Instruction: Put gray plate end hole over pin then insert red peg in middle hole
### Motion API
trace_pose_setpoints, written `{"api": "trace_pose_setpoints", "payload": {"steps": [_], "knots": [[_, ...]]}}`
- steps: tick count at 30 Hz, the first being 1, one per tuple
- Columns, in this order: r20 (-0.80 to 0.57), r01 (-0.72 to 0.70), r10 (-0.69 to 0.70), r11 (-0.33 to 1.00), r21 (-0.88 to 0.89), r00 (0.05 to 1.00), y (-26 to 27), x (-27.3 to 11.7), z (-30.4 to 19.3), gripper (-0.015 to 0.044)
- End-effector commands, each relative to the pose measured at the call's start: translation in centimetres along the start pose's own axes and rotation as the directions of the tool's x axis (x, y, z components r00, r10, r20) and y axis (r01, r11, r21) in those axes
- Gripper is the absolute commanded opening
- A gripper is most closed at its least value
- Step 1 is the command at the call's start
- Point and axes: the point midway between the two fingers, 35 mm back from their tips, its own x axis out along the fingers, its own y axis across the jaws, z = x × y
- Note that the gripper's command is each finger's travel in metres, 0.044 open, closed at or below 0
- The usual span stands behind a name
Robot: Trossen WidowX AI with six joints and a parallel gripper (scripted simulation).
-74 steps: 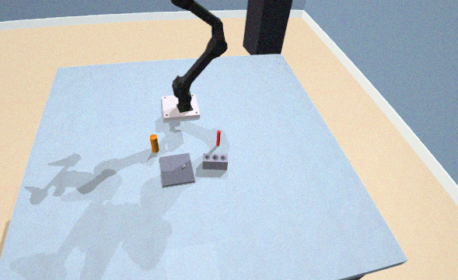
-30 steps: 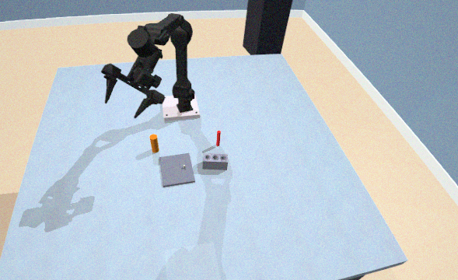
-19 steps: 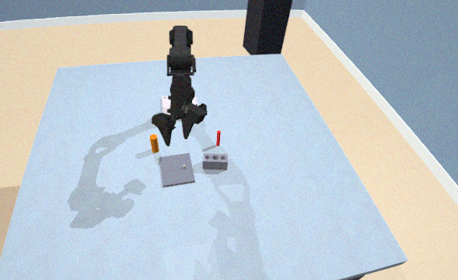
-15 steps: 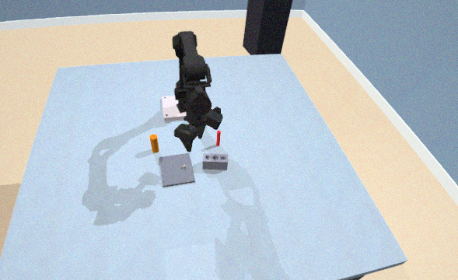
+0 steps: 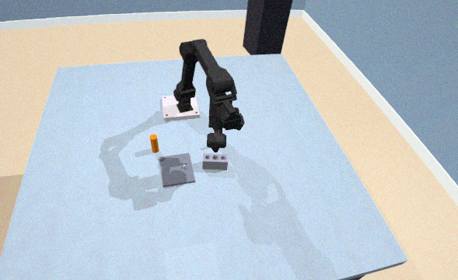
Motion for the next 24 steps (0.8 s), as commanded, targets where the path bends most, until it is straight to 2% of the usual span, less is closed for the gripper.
{"api": "trace_pose_setpoints", "payload": {"steps": [1,4,24], "knots": [[0.0,-0.016,0.016,1.0,-0.012,1.0,0.3,3.3,0.0,0.044],[0.0,-0.016,0.016,1.0,-0.012,1.0,0.6,5.8,-0.2,0.044],[0.0,-0.017,0.017,1.0,-0.012,1.0,0.5,8.4,0.2,0.044]]}}
